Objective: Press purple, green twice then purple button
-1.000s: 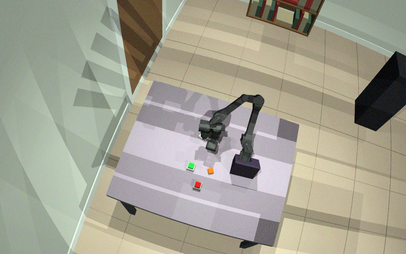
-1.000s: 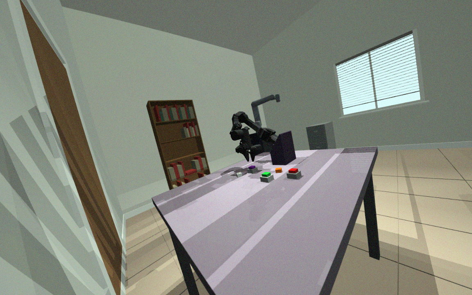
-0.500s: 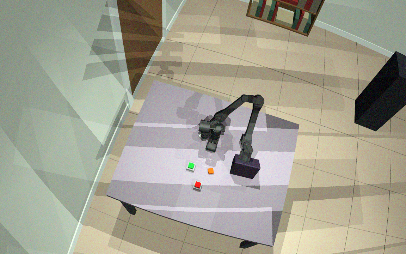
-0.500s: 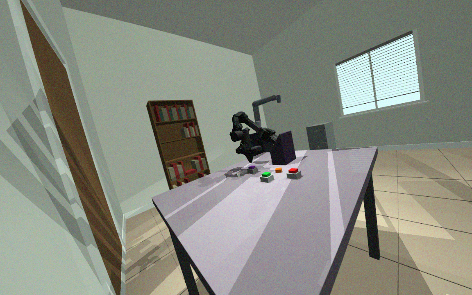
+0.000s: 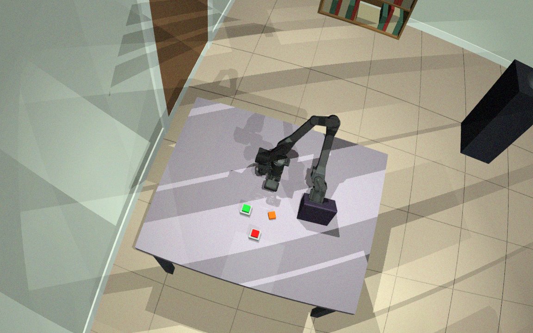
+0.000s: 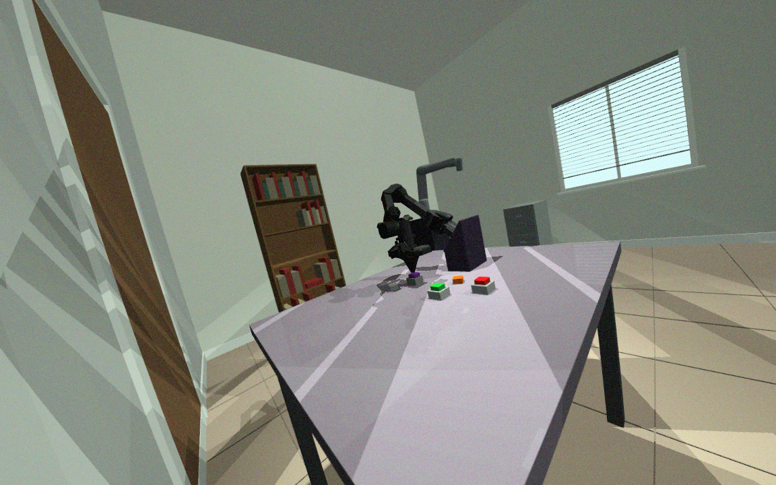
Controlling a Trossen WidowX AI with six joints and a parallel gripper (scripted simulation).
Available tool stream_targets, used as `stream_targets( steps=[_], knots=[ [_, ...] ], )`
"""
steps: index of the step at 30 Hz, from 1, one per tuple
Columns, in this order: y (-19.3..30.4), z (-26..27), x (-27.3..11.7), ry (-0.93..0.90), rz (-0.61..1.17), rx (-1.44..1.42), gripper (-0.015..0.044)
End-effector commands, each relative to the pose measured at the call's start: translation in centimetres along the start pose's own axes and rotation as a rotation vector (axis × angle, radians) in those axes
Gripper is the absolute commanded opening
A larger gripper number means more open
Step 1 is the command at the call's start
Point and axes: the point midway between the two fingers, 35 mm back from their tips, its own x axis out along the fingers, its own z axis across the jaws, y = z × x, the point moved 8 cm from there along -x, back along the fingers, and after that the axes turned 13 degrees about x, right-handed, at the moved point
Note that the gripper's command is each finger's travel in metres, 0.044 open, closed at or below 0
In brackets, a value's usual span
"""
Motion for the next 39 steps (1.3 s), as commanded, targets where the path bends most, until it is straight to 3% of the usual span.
stream_targets(
  steps=[1, 25, 30, 35, 39],
  knots=[
    [0.2, 0.0, 0.8, 0.008, 0.006, -0.009, 0.0020],
    [0.3, 0.0, 1.4, 0.009, 0.006, -0.009, 0.0020],
    [0.2, 0.0, -1.8, 0.007, 0.006, -0.009, 0.0020],
    [0.2, 0.0, -2.2, 0.007, 0.006, -0.009, 0.0020],
    [0.1, 0.2, -6.3, 0.000, 0.008, -0.010, 0.0020]
  ],
)
